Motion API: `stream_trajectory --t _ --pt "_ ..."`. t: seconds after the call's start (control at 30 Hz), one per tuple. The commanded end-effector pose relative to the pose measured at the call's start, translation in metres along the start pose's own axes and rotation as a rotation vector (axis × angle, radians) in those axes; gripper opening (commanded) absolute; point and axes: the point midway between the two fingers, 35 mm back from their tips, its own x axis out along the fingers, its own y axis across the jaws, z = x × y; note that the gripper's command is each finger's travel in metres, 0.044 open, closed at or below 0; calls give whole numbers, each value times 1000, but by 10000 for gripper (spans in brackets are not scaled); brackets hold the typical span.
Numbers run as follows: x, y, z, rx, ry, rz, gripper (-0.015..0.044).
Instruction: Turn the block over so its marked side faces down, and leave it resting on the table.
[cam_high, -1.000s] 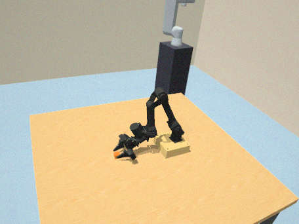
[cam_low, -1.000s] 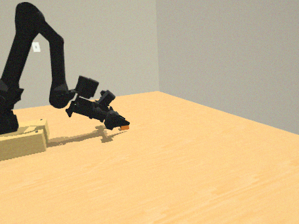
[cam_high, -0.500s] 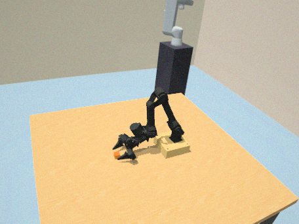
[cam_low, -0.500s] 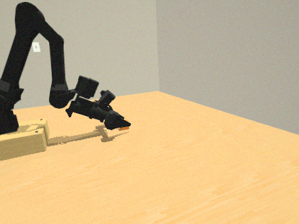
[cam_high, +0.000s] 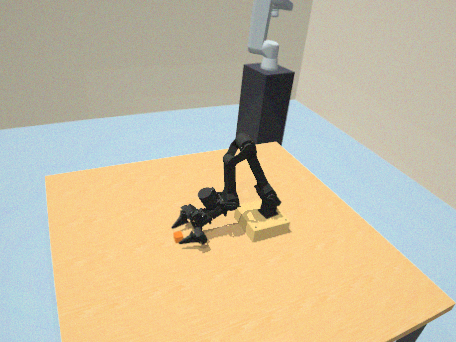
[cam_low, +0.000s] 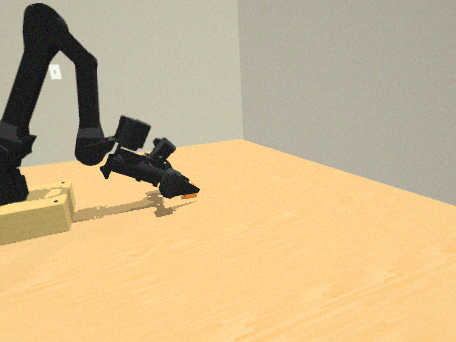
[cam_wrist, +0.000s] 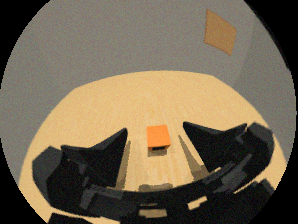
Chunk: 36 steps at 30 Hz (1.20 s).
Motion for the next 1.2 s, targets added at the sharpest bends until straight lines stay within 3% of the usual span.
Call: stream_trajectory --t 0.0,0.23,0.43,0.73,1.17 --pt "0 0 0 4 -3 3 440" --pt "2 0 1 5 19 3 440" --pt "4 -2 17 7 215 2 440" --pt "-48 0 50 3 499 4 440" --pt "-50 0 51 3 505 4 440"
